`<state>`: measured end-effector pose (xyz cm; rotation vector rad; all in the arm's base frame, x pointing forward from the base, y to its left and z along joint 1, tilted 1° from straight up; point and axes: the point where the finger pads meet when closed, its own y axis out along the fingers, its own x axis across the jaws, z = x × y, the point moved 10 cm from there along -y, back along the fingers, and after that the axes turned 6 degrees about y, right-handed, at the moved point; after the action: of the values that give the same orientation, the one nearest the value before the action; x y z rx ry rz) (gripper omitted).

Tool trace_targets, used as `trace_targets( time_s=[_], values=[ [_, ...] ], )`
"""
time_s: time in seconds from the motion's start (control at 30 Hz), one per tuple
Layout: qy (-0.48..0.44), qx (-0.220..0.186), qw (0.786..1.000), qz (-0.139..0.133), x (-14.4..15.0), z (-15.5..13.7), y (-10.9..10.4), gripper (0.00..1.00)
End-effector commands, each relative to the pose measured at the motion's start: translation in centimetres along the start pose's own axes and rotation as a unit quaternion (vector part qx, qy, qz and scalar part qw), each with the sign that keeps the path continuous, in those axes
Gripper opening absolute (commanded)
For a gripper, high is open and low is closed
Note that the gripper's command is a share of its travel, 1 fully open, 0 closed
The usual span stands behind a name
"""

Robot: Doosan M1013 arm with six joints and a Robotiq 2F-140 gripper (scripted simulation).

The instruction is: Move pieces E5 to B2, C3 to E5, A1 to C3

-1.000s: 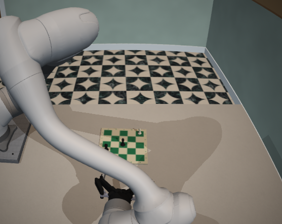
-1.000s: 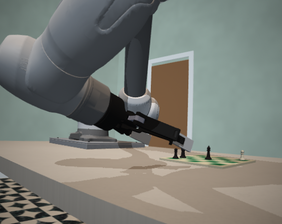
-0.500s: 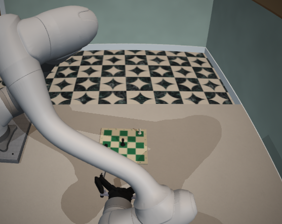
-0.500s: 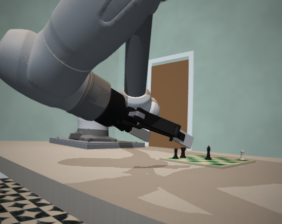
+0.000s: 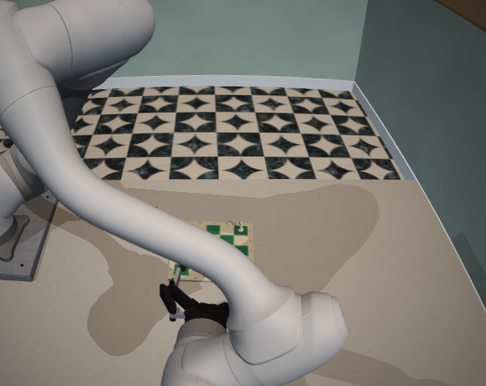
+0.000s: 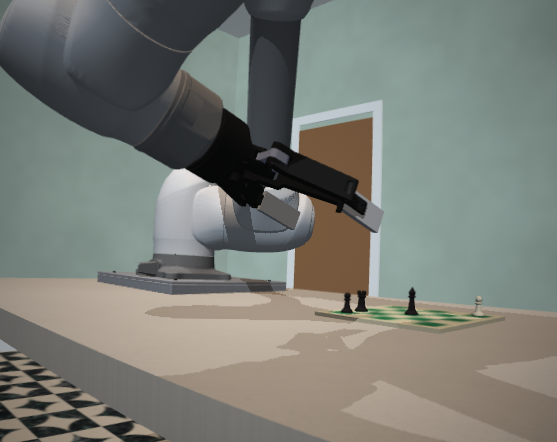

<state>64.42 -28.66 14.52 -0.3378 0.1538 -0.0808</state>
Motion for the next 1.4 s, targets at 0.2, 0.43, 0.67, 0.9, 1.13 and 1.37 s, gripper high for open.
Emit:
trace_targets(
  time_s=[0.2,0.43,0.67,0.9,1.13,1.37],
  values=[
    [0.000,-0.006,1.000,0.002,-0.2,1.0,0.0,1.00],
    [-0.015,-0.174,0.983,0.056,-2.8,4.6,7.4,1.00],
    [-0.067,-0.318,0.942,0.083,-6.2,7.5,12.6,1.00],
    [-0.171,-0.490,0.850,0.093,-9.2,11.7,16.5,1.00],
    [-0.253,-0.563,0.783,0.083,-11.0,14.8,18.5,1.00],
    [-0.253,-0.563,0.782,0.083,-11.0,14.8,18.5,1.00]
  ],
)
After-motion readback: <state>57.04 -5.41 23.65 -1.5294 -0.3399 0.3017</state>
